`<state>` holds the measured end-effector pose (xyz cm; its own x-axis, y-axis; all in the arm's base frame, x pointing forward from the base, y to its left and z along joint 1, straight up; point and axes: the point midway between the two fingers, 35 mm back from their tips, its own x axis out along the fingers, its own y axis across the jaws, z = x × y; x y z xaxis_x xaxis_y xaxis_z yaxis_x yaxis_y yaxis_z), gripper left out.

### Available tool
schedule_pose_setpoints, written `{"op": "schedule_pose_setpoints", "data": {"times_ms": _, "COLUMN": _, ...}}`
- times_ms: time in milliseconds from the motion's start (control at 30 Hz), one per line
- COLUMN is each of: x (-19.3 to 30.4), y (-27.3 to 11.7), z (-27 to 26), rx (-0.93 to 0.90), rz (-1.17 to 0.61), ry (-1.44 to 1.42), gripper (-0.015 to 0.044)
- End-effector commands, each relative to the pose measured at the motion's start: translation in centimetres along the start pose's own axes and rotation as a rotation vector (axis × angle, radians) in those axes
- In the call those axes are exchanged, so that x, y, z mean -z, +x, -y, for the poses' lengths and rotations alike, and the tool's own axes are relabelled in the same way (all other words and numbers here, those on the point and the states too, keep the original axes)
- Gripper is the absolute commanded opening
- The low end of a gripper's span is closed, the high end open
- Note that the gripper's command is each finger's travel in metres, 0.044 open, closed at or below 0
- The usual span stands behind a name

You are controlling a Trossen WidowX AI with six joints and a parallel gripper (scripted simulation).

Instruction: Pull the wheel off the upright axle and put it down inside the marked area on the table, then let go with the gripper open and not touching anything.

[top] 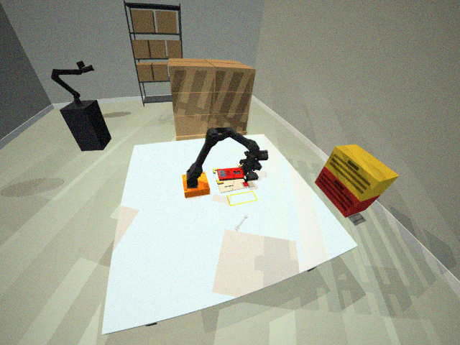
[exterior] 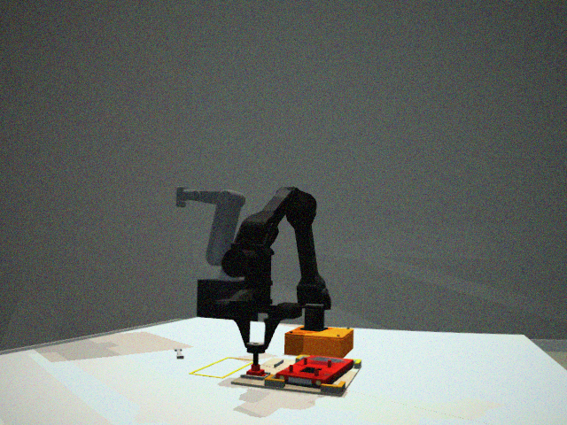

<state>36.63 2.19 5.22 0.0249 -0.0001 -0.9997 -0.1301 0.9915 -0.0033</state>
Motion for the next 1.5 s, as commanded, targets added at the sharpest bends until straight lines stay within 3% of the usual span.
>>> {"op": "schedule_pose_setpoints", "data": {"times_ms": 0, "x": -0.2, "y": -0.4, "z": 0.0, "rx": -0.002, "rz": 0.008, "ry": -0.005, "gripper": 0.0}}
{"op": "schedule_pose_setpoints", "data": {"times_ms": 600, "x": -0.1, "y": -1.0, "z": 0.0, "rx": -0.002, "rz": 0.01, "ry": -0.006, "gripper": 0.0}}
{"op": "schedule_pose_setpoints", "data": {"times_ms": 867, "x": 0.4, "y": -4.3, "z": 0.0, "rx": -0.002, "rz": 0.01, "ry": -0.006, "gripper": 0.0}}
{"op": "schedule_pose_setpoints", "data": {"times_ms": 1000, "x": 0.6, "y": -3.7, "z": 0.1, "rx": 0.0, "rz": -0.002, "ry": -0.001, "gripper": 0.0}}
{"op": "schedule_pose_setpoints", "data": {"times_ms": 1467, "x": 3.8, "y": -4.3, "z": 7.2, "rx": 0.004, "rz": 0.004, "ry": -0.002, "gripper": 0.0}}
